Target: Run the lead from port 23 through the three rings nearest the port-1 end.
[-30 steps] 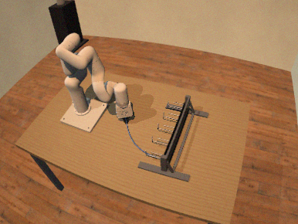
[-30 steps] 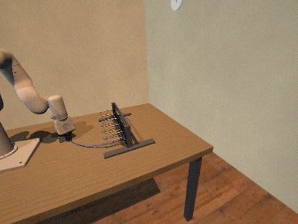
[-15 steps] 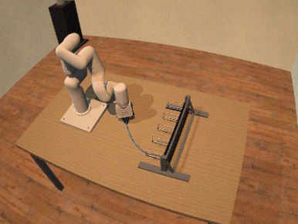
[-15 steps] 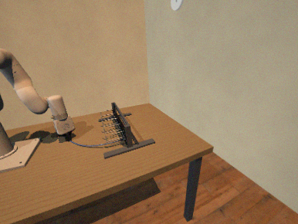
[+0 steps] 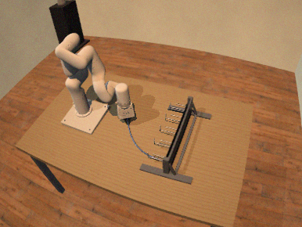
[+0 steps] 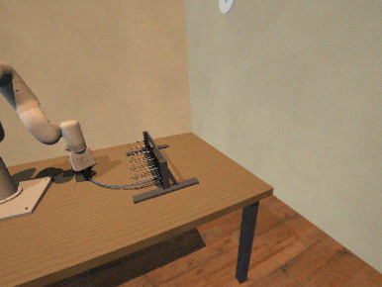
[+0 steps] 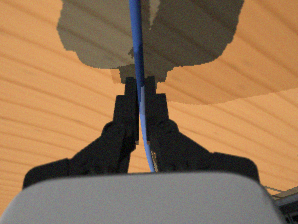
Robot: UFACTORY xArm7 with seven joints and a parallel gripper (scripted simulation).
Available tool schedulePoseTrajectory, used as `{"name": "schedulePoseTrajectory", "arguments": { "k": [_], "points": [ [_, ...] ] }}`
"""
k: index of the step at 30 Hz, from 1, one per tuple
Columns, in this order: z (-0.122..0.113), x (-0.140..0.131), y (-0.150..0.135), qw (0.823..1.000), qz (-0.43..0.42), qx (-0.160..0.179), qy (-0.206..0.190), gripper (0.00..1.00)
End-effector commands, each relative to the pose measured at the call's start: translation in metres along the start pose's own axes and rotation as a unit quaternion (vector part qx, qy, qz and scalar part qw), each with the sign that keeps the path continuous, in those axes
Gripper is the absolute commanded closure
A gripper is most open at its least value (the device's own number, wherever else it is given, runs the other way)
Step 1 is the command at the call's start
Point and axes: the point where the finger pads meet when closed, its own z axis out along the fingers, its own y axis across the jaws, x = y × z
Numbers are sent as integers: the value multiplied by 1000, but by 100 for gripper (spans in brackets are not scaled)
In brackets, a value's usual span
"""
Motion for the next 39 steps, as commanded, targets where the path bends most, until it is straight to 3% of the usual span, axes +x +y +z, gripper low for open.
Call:
{"name": "schedulePoseTrajectory", "arguments": {
  "k": [1, 39],
  "points": [
    [-6, -1, 1, 1000, 0, -2, -1, 100],
    [-33, -1, 1, 1000, 0, -2, -1, 100]
  ]
}}
